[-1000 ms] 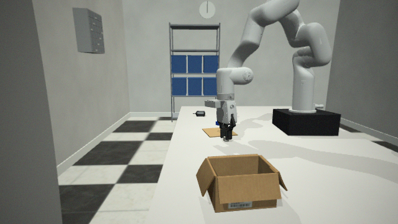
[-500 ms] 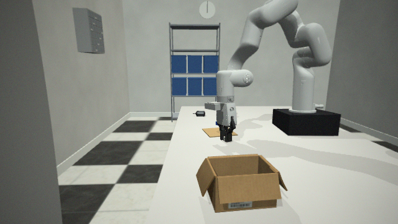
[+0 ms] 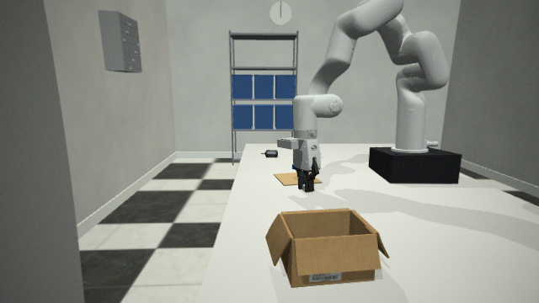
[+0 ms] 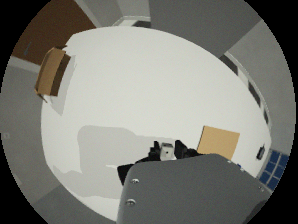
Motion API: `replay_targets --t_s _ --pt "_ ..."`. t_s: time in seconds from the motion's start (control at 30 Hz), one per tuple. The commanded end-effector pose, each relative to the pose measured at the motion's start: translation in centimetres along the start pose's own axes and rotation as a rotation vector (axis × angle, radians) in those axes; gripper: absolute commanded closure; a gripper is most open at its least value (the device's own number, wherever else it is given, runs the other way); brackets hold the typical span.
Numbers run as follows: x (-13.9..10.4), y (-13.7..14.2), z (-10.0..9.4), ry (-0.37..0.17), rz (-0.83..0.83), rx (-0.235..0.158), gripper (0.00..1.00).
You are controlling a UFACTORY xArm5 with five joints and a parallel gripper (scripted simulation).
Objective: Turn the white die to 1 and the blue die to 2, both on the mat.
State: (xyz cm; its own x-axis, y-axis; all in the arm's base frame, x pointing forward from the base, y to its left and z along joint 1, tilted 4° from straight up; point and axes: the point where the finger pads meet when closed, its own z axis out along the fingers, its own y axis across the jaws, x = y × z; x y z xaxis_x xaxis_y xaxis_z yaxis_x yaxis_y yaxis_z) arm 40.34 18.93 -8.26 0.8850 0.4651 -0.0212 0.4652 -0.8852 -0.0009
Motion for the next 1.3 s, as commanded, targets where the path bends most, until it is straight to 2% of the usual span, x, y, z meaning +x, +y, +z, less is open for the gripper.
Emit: replay_targets --t_s 0.0,0.47,0.5,1.27 --pt "0.11 0.0 -0.08 0.003 0.0 0.0 0.64" --pt "0.11 0.0 -0.08 0.003 0.0 0.0 0.64" --pt "0.11 0.0 -0.08 0.003 0.0 0.0 0.85" --pt "0.11 0.0 -0.08 0.003 0.0 0.0 0.85"
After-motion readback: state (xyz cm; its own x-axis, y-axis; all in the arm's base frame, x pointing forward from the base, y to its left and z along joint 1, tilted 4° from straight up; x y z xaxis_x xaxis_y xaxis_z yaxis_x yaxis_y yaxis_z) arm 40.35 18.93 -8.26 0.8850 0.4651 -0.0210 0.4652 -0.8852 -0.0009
